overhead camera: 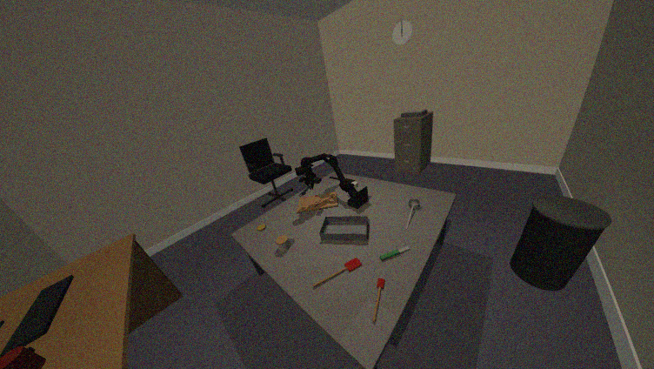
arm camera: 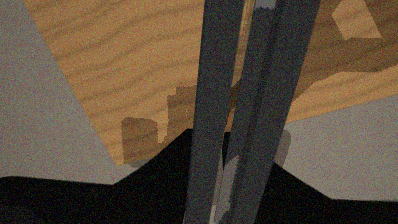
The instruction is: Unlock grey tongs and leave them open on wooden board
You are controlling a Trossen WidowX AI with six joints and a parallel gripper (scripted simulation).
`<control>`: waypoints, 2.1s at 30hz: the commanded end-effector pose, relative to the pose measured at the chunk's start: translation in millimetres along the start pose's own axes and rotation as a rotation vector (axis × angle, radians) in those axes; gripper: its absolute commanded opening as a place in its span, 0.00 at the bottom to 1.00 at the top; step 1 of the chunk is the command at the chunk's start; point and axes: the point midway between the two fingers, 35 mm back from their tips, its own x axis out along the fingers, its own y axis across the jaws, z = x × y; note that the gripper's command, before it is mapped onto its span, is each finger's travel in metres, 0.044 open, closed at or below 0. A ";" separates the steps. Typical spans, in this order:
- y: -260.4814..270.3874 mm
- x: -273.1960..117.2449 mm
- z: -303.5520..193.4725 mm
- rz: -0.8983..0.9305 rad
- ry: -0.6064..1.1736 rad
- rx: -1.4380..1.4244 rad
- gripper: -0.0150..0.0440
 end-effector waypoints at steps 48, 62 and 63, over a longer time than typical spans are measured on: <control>-23.3 25.7 32.7 -0.234 0.310 0.771 0.00; -19.2 25.2 33.3 -0.205 0.610 0.831 0.00; -18.5 24.6 33.6 -0.196 0.632 0.831 0.00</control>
